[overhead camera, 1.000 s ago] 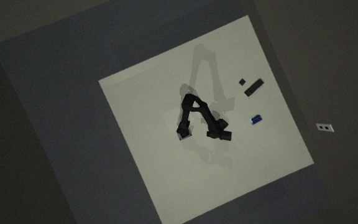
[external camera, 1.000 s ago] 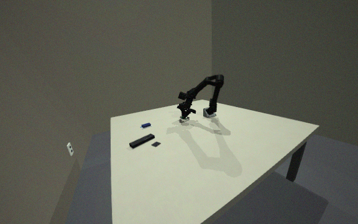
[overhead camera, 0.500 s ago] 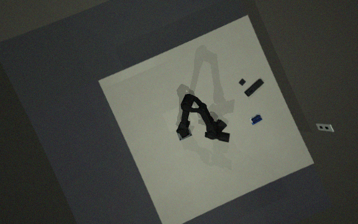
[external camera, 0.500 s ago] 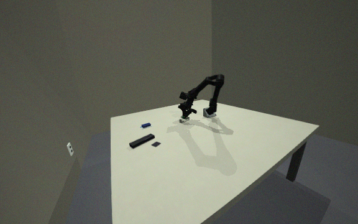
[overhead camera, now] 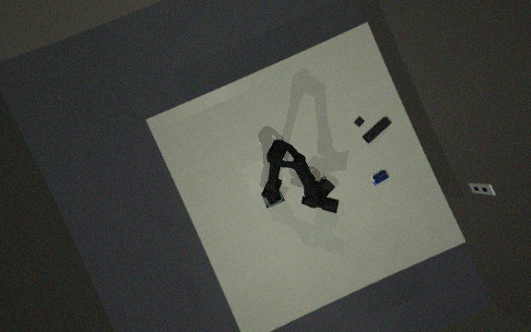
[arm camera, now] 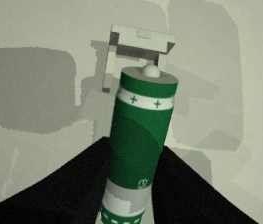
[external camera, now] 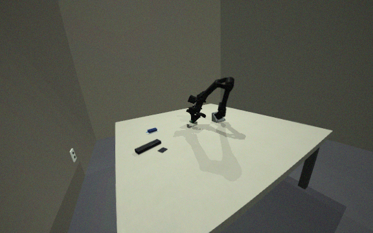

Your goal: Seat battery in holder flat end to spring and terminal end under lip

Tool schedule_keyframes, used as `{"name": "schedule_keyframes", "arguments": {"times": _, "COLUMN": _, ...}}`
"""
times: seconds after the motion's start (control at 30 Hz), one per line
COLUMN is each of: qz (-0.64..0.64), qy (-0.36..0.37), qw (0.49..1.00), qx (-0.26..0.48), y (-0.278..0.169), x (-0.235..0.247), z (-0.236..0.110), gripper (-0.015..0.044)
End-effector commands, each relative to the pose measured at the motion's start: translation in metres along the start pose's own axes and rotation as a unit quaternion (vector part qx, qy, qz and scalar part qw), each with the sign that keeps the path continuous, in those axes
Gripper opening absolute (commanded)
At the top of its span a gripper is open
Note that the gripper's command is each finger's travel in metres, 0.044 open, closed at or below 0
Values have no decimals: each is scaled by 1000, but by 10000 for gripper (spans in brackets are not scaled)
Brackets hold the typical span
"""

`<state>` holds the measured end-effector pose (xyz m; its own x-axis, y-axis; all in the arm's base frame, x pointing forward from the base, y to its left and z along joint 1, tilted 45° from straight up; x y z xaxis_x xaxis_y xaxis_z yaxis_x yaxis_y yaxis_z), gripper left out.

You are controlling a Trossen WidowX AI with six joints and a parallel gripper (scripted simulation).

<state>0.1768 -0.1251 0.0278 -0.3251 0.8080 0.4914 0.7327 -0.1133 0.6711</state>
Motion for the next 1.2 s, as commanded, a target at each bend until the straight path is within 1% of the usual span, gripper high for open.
{"name": "schedule_keyframes", "arguments": {"times": 0.0, "qz": 5, "qy": 2, "qw": 1000, "qx": 13, "y": -3, "x": 2, "z": 1, "gripper": 61}}
{"name": "schedule_keyframes", "arguments": {"times": 1.17, "qz": 0, "qy": 34, "qw": 989, "qx": 144, "y": 27, "x": -8, "z": 18, "gripper": 61}}
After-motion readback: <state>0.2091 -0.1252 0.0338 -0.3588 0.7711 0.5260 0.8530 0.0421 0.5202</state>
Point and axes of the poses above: the point midway between the two fingers, 35 mm back from their tips, its own z axis out along the fingers, its own x axis across the jaws, y = z × x, the point moved 9 cm from there along -z, back along the fingers, and after that the axes turned 13 degrees about -z, right-handed, at the moved point
